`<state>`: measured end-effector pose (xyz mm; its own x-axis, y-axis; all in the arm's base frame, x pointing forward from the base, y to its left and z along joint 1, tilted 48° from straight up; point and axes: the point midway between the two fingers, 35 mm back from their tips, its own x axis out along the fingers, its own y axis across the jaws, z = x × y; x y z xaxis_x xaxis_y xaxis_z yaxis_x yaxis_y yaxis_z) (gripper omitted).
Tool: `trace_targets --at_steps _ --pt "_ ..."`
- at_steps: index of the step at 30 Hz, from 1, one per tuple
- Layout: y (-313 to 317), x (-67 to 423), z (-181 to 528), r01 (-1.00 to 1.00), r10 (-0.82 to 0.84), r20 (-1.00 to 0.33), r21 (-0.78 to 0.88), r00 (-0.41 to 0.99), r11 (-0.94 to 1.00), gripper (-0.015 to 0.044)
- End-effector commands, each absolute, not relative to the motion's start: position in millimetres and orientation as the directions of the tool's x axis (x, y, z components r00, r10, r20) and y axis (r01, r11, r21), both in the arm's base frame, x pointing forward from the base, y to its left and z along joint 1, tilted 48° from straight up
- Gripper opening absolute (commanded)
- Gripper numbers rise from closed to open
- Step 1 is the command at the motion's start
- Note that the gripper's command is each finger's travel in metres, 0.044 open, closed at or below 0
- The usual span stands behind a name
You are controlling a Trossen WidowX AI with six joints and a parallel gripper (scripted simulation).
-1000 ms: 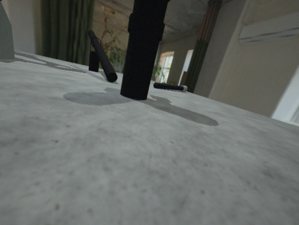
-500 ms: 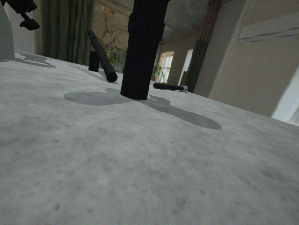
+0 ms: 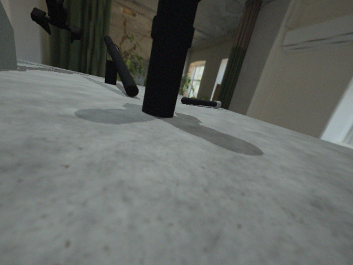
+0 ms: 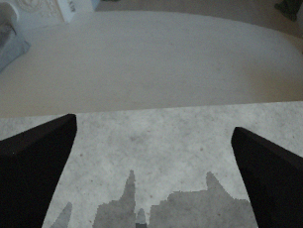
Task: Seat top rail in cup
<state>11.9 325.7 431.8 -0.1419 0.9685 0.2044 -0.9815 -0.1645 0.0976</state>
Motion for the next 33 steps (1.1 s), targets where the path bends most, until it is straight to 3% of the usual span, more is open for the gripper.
trace_targets --at_steps 1,12,26,33 --pt "328 50 434 -1.000 0.981 0.192 0.010 -0.017 -0.019 0.0440" --pt "304 151 443 -0.906 0.932 0.170 -0.235 0.319 0.353 0.0440" --pt "215 276 452 -0.498 0.668 0.130 -0.567 0.732 0.656 0.0440" --pt "176 311 444 -0.437 0.564 0.091 -0.537 0.821 0.722 0.0440"
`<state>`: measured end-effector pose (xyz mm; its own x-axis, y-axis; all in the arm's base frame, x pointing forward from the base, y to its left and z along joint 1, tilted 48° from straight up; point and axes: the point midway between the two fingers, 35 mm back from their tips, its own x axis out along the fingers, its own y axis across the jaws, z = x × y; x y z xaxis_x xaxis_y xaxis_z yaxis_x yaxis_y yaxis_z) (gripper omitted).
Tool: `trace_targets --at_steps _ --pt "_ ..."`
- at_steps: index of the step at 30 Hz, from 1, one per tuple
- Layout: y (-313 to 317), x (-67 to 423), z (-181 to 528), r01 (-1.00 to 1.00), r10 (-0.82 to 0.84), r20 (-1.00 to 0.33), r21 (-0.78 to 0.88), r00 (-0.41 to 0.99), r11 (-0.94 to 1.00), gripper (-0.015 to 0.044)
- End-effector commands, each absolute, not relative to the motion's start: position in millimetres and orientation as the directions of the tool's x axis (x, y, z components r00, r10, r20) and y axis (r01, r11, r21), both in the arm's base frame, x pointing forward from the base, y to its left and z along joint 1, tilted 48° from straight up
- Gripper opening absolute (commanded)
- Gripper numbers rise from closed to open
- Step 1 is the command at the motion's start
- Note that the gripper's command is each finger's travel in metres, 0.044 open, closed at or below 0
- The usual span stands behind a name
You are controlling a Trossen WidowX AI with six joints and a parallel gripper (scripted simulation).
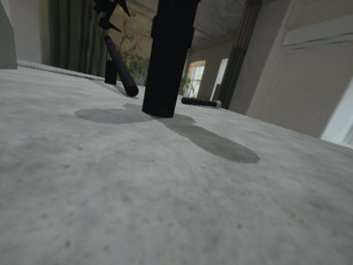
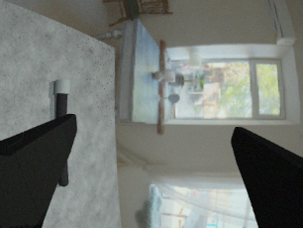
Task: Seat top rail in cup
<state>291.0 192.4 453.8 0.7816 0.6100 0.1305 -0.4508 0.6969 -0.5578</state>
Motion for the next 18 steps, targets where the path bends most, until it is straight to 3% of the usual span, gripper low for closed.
trace_targets --at_steps 1,9,18 --pt "173 320 432 -0.451 0.558 0.051 -0.531 0.828 0.717 0.0440" --pt "117 379 330 -0.539 0.463 -0.277 -0.390 0.842 0.747 0.0440" --pt "28 398 205 -0.513 0.396 -0.599 -0.030 0.696 0.858 0.0440"
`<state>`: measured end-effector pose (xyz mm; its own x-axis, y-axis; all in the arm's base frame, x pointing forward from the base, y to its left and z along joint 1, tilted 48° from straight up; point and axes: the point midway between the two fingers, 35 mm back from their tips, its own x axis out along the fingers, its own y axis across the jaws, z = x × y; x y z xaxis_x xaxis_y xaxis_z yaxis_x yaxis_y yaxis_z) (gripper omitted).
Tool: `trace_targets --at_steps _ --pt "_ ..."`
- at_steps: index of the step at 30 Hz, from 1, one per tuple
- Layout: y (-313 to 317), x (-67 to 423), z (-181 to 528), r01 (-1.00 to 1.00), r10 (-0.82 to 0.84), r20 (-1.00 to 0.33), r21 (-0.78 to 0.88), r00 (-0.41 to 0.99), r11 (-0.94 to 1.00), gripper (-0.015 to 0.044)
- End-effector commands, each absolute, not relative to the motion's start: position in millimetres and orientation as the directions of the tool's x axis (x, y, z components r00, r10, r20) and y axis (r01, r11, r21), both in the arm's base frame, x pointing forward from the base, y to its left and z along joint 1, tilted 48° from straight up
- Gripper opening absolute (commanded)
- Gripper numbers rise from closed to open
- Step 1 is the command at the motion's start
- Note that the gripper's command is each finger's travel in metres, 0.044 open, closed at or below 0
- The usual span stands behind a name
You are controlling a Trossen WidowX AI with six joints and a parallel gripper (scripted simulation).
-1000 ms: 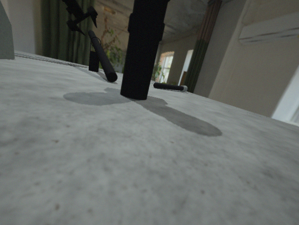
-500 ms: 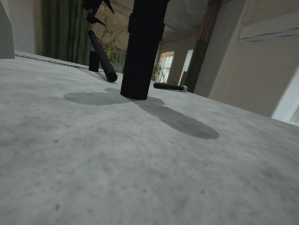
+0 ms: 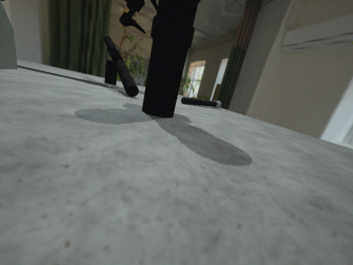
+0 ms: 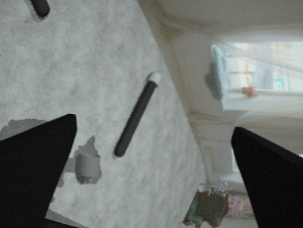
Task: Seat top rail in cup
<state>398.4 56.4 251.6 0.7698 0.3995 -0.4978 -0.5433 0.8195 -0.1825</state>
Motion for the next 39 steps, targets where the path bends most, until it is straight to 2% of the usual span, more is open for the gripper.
trace_targets --at_steps 1,8,13,22,25,28,31,35,39 --pt "18 397 192 -0.495 0.398 -0.625 0.022 0.671 0.868 0.0440" --pt "-42 368 113 -0.285 0.482 -0.716 0.389 0.505 0.876 0.0440" --pt "-85 326 66 0.003 0.626 -0.643 0.698 0.442 0.716 0.0440" --pt "-90 321 61 0.043 0.643 -0.623 0.732 0.444 0.680 0.0440" --pt "-96 326 55 -0.036 0.639 -0.628 0.700 0.444 0.713 0.0440" --pt "-109 337 39 -0.220 0.628 -0.639 0.602 0.443 0.768 0.0440" --pt "-127 350 16 -0.449 0.613 -0.656 0.429 0.441 0.783 0.0440" --pt "-148 366 -20 -0.702 0.594 -0.675 0.155 0.439 0.695 0.0440" --pt "-163 375 -49 -0.831 0.579 -0.688 -0.062 0.437 0.553 0.0440"
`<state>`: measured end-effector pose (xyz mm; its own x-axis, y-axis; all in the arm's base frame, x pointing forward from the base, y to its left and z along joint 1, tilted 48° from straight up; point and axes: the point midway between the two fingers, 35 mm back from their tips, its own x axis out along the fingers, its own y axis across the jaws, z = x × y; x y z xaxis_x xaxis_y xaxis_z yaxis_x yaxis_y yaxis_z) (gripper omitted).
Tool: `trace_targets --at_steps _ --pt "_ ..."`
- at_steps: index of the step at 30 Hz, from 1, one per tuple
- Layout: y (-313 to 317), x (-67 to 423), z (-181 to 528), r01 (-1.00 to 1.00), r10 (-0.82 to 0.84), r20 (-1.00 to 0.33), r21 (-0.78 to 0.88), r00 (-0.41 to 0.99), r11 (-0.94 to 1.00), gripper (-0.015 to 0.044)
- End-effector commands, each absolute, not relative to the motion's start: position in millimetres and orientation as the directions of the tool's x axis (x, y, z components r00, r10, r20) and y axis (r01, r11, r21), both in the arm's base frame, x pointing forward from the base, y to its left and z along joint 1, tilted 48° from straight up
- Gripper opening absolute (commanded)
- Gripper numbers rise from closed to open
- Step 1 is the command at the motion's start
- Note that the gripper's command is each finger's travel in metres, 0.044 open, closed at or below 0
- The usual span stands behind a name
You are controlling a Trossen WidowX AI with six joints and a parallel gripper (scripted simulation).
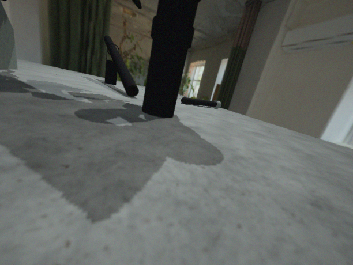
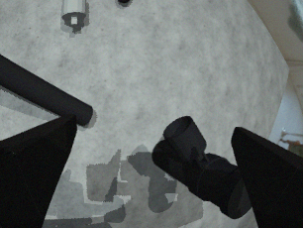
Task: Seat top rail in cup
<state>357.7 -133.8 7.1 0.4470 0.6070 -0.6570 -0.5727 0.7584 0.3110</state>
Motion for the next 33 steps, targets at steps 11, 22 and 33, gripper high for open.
trace_targets --at_steps 11,22,33 --pt "-170 379 -63 -0.870 0.572 -0.694 -0.165 0.437 0.464 0.0440" --pt "-141 377 -90 -0.870 0.573 -0.693 -0.165 0.437 0.464 0.0440" --pt "-131 378 -100 -0.870 0.574 -0.693 -0.165 0.437 0.464 0.0440"
